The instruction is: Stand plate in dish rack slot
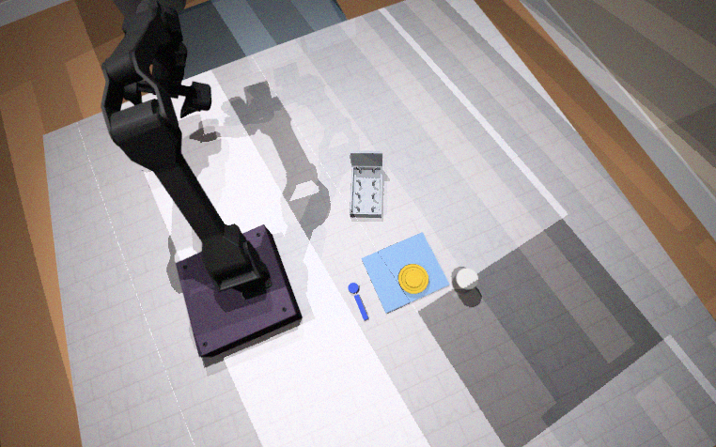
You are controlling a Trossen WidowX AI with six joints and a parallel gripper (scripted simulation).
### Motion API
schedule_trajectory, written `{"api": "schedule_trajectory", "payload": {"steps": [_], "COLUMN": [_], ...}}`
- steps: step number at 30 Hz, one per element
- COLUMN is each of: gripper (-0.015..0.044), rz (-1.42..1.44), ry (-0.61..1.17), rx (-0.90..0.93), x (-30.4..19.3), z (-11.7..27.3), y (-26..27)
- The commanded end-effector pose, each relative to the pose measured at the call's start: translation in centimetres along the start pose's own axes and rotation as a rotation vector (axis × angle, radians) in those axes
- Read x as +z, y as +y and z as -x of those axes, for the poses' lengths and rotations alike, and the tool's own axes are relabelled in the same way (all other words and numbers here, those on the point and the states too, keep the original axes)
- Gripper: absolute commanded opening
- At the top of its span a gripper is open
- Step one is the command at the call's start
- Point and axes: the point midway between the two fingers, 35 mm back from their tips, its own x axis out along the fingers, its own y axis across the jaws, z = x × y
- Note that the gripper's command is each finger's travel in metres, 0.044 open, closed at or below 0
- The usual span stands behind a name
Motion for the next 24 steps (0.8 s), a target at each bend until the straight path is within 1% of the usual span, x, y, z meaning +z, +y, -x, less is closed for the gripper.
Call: {"api": "schedule_trajectory", "payload": {"steps": [1, 6, 11, 15, 19, 24], "gripper": [0.0400, 0.0400, 0.0400, 0.0400, 0.0400, 0.0400], "rz": [-0.072, -0.197, -0.335, -0.424, -0.536, -0.682], "ry": [-0.070, -0.155, -0.218, -0.259, -0.309, -0.355], "rx": [-0.058, -0.134, -0.202, -0.248, -0.313, -0.387], "x": [0.8, 0.3, -2.2, -4.5, -8.1, -13.9], "z": [2.9, 7.0, 10.9, 13.3, 16.5, 19.8], "y": [-5.2, -12.5, -19.0, -23.1, -28.3, -33.8]}}
